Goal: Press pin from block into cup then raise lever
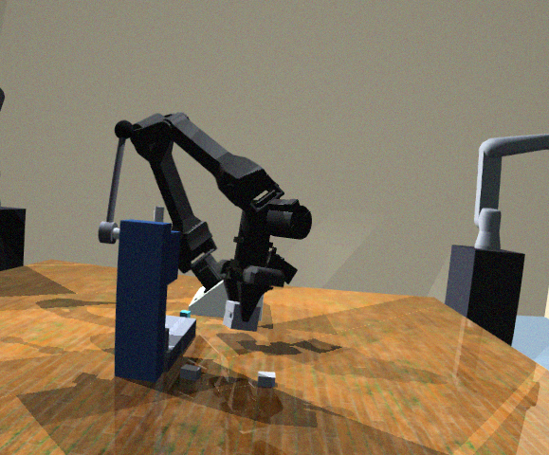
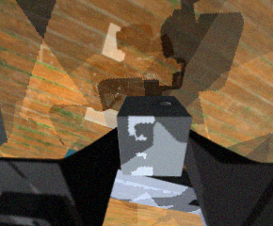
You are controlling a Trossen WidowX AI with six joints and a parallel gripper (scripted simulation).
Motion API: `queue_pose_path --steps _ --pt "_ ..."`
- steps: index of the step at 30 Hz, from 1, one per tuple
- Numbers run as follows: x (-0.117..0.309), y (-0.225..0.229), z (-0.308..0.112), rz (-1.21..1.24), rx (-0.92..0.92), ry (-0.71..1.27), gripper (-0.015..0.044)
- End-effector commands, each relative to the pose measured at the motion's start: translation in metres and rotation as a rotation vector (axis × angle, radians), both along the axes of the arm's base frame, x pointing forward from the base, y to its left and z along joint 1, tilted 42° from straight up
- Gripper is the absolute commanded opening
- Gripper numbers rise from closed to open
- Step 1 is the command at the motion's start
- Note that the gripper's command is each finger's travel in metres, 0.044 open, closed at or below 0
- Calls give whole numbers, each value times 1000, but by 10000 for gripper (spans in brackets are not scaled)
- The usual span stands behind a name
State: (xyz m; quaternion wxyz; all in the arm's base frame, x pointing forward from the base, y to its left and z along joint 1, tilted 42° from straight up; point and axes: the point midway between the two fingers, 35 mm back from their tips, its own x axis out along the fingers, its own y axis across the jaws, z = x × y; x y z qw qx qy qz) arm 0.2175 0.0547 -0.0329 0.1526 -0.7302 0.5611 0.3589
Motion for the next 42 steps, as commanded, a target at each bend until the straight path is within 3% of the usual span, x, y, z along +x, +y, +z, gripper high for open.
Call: queue_pose_path --steps 1,42 --pt "-1 -1 -1 -79 0 -109 0" --pt "-3 -1 -3 -845 218 -1223 0"
